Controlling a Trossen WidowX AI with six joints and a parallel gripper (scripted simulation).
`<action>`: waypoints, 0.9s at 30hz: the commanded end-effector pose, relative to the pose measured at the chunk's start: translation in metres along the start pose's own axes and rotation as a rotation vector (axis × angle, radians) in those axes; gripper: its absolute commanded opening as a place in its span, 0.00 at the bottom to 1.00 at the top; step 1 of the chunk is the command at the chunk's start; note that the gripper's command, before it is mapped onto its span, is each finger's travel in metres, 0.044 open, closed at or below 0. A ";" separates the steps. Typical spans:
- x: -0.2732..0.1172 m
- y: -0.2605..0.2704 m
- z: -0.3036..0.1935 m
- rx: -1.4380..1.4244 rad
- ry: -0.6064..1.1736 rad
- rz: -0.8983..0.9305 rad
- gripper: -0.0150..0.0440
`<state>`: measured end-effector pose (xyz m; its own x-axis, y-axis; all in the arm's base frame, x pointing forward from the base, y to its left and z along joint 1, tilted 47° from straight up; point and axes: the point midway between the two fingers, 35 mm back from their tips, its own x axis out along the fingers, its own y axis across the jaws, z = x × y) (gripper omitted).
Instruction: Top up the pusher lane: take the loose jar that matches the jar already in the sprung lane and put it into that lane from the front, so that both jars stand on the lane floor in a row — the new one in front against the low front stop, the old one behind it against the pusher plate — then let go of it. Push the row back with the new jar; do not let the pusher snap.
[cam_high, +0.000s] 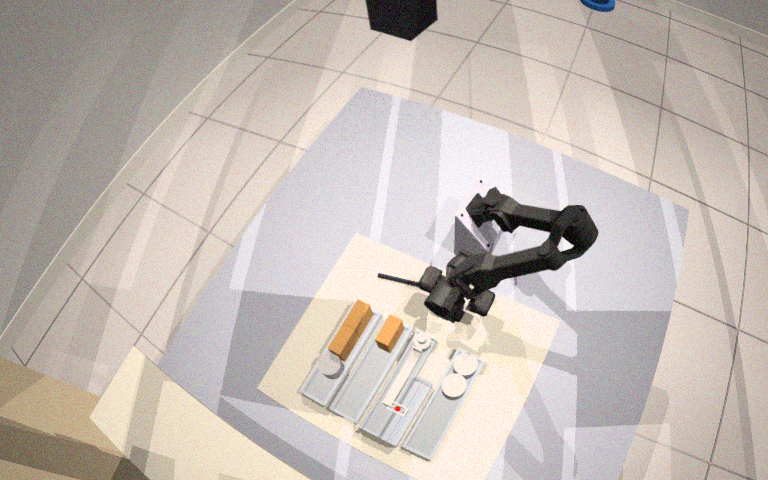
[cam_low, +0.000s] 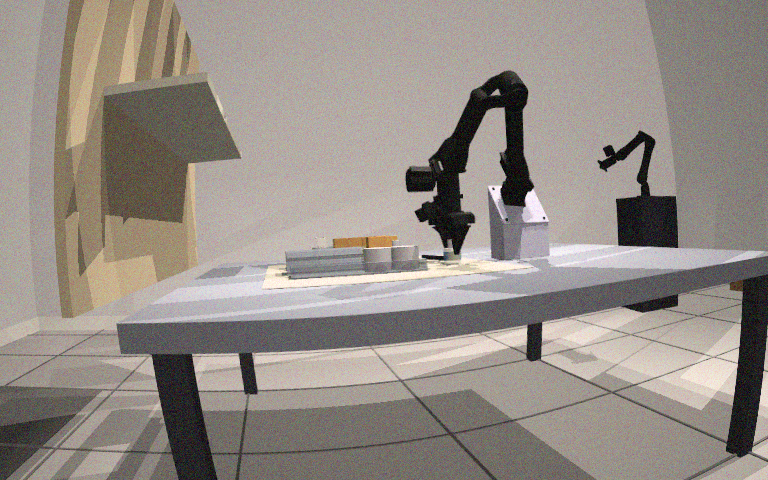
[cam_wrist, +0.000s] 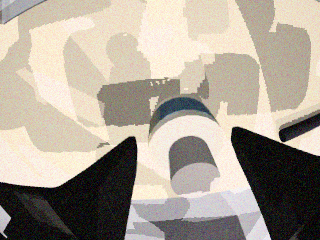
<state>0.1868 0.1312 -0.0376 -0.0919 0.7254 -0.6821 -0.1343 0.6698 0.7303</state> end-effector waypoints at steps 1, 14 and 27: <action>0.000 0.000 -0.001 0.005 0.000 0.003 0.60; -0.019 -0.004 0.002 0.006 -0.003 -0.010 0.25; -0.081 -0.004 -0.003 0.006 -0.001 -0.013 0.25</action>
<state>0.1902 0.0799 0.0032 -0.0980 0.7171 -0.6900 -0.1207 0.6797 0.7235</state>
